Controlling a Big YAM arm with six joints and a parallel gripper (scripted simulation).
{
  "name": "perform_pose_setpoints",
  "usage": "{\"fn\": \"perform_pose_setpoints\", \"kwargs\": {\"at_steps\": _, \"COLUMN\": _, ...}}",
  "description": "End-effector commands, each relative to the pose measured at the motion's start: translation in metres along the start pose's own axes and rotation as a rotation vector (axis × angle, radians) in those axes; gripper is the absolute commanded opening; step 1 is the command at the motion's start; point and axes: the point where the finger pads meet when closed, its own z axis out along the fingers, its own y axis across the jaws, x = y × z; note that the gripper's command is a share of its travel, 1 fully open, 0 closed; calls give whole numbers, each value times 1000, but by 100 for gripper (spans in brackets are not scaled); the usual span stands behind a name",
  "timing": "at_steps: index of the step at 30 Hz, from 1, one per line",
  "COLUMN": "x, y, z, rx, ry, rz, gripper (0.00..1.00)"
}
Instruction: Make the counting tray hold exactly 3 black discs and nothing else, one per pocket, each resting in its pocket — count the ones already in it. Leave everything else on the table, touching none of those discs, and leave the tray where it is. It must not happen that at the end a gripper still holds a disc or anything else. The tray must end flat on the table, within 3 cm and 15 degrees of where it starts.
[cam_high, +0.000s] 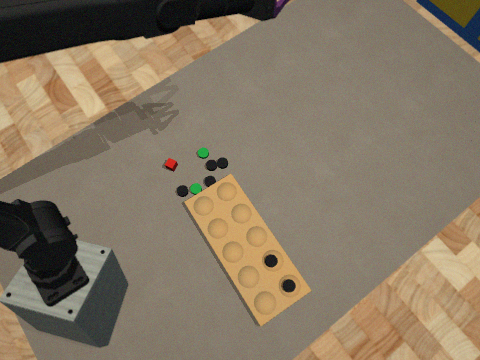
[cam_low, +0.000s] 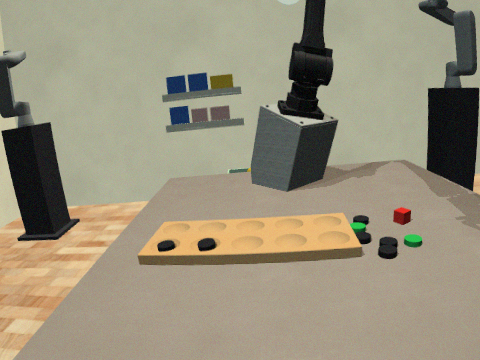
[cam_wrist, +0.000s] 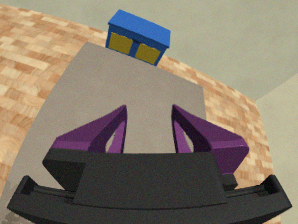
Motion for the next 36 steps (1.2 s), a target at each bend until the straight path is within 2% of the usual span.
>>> {"fn": "perform_pose_setpoints", "kwargs": {"at_steps": 1, "x": -38, "y": -20, "z": 3, "rx": 41, "ry": -65, "rz": 36, "gripper": 45}}
{"fn": "perform_pose_setpoints", "kwargs": {"at_steps": 2, "x": -29, "y": -18, "z": 3, "rx": 38, "ry": -49, "rz": 37, "gripper": 45}}
{"fn": "perform_pose_setpoints", "kwargs": {"at_steps": 5, "x": -30, "y": -9, "z": 4, "rx": 19, "ry": -51, "rz": 35, "gripper": 45}}
{"fn": "perform_pose_setpoints", "kwargs": {"at_steps": 12, "x": -35, "y": -10, "z": -1, "rx": 22, "ry": -62, "rz": 35, "gripper": 45}}
{"fn": "perform_pose_setpoints", "kwargs": {"at_steps": 13, "x": -82, "y": -1, "z": -27, "rx": 11, "ry": -190, "rz": 118, "gripper": 45}}
{"fn": "perform_pose_setpoints", "kwargs": {"at_steps": 16, "x": -89, "y": -1, "z": -29, "rx": 11, "ry": -190, "rz": 118, "gripper": 45}}
{"fn": "perform_pose_setpoints", "kwargs": {"at_steps": 17, "x": -83, "y": 0, "z": -28, "rx": 9, "ry": -168, "rz": 119, "gripper": 45}}
{"fn": "perform_pose_setpoints", "kwargs": {"at_steps": 18, "x": -83, "y": 0, "z": -28, "rx": 9, "ry": -167, "rz": 119, "gripper": 45}}
{"fn": "perform_pose_setpoints", "kwargs": {"at_steps": 19, "x": -72, "y": -4, "z": -18, "rx": 18, "ry": -143, "rz": 119, "gripper": 45}}
{"fn": "perform_pose_setpoints", "kwargs": {"at_steps": 21, "x": -60, "y": -9, "z": -12, "rx": 29, "ry": -121, "rz": 120, "gripper": 45}}
{"fn": "perform_pose_setpoints", "kwargs": {"at_steps": 22, "x": -65, "y": 16, "z": -35, "rx": -15, "ry": -169, "rz": 205, "gripper": 45}}
{"fn": "perform_pose_setpoints", "kwargs": {"at_steps": 27, "x": -72, "y": 14, "z": -36, "rx": -12, "ry": -182, "rz": 205, "gripper": 45}}
{"fn": "perform_pose_setpoints", "kwargs": {"at_steps": 28, "x": -69, "y": 5, "z": -35, "rx": 6, "ry": -171, "rz": 206, "gripper": 45}}
{"fn": "perform_pose_setpoints", "kwargs": {"at_steps": 30, "x": -67, "y": 3, "z": -35, "rx": 9, "ry": -167, "rz": 206, "gripper": 45}}
{"fn": "perform_pose_setpoints", "kwargs": {"at_steps": 31, "x": -3, "y": 34, "z": -9, "rx": -53, "ry": -12, "rz": 287, "gripper": 45}}
{"fn": "perform_pose_setpoints", "kwargs": {"at_steps": 33, "x": -3, "y": 34, "z": -9, "rx": -53, "ry": -12, "rz": 287, "gripper": 45}}
{"fn": "perform_pose_setpoints", "kwargs": {"at_steps": 35, "x": -2, "y": 26, "z": -9, "rx": -36, "ry": -12, "rz": 289, "gripper": 45}}
{"fn": "perform_pose_setpoints", "kwargs": {"at_steps": 36, "x": -7, "y": 22, "z": -9, "rx": -30, "ry": -33, "rz": 290, "gripper": 45}}
